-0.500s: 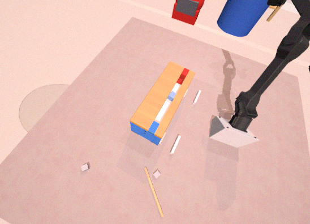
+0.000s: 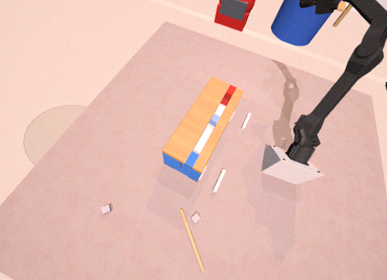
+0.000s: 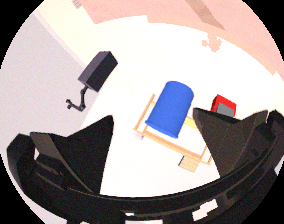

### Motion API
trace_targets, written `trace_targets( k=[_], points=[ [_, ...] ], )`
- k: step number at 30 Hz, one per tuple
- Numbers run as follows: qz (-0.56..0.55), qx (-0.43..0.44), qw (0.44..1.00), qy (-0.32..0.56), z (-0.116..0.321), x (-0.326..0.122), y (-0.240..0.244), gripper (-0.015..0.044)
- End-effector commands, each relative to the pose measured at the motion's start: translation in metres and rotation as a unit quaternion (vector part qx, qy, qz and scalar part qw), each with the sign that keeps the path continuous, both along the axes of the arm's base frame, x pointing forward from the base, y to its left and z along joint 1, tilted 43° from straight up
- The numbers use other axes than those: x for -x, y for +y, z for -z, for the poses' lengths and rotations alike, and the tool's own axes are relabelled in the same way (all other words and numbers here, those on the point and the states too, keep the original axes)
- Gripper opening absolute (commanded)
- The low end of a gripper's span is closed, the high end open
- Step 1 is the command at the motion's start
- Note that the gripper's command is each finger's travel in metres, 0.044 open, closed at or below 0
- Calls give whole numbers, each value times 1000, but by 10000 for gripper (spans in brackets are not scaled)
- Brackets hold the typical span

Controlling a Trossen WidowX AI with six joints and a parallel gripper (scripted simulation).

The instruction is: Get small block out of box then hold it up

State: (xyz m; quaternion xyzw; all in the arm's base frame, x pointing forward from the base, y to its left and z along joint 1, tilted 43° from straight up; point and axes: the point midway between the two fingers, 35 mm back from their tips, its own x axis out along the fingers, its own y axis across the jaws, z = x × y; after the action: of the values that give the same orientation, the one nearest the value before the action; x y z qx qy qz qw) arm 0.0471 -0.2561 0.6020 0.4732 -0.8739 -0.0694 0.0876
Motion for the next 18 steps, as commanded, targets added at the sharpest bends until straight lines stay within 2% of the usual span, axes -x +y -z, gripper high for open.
trace_targets(
  k=[1, 9, 18],
  points=[
    [-90, -72, 987, 110, 34, -62, -20, 400],
    [-249, -173, 905, 299, 110, -166, -17, 400],
    [-407, -251, 722, 500, 218, -257, 37, 400]
  ],
)
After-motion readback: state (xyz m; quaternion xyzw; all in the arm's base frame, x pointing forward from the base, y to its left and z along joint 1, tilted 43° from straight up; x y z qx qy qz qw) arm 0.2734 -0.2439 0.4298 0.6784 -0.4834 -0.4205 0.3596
